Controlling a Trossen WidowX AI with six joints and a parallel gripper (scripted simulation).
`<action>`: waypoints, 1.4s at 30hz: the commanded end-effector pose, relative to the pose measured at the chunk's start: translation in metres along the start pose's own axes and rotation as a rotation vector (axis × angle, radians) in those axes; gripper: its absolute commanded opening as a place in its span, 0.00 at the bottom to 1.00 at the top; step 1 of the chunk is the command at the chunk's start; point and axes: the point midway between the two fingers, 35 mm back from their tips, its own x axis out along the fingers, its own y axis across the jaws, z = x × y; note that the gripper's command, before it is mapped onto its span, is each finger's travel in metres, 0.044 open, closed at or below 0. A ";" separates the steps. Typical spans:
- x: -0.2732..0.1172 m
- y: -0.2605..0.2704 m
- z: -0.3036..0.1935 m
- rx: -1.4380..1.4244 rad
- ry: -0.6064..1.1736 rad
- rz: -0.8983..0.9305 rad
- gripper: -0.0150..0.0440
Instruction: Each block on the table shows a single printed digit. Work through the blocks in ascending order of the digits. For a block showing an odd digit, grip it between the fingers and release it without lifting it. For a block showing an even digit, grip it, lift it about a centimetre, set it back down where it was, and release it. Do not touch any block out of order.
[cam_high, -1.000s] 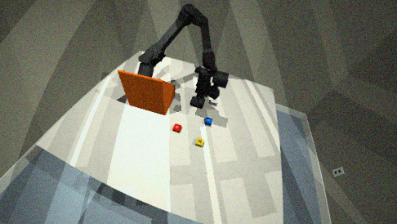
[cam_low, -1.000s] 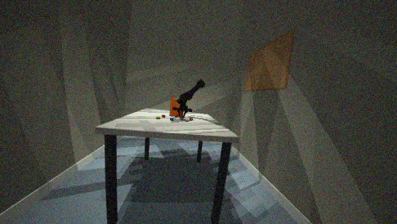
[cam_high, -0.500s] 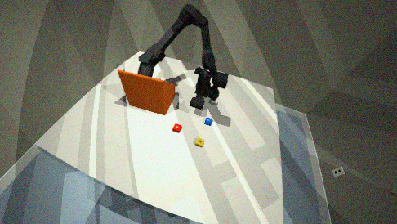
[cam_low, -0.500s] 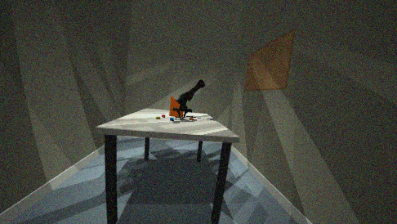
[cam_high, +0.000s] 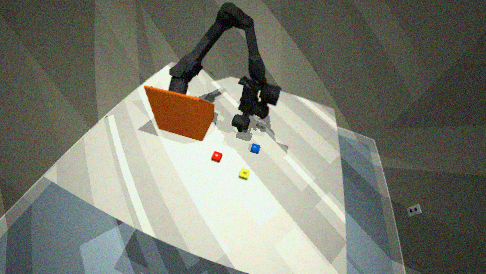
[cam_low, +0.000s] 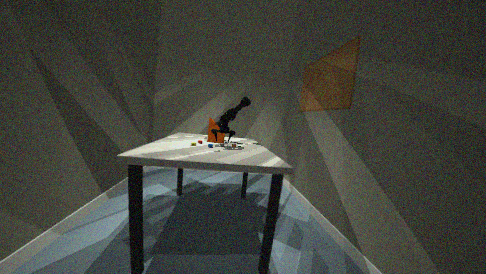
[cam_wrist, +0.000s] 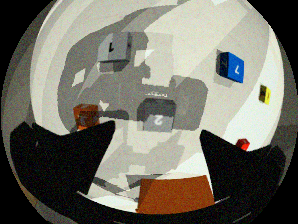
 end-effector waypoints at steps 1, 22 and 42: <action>-0.014 0.002 0.003 -0.012 -0.012 0.002 0.93; -0.095 -0.002 0.003 -0.012 -0.012 -0.003 0.46; -0.078 -0.179 -0.038 -0.008 -0.012 -0.014 0.59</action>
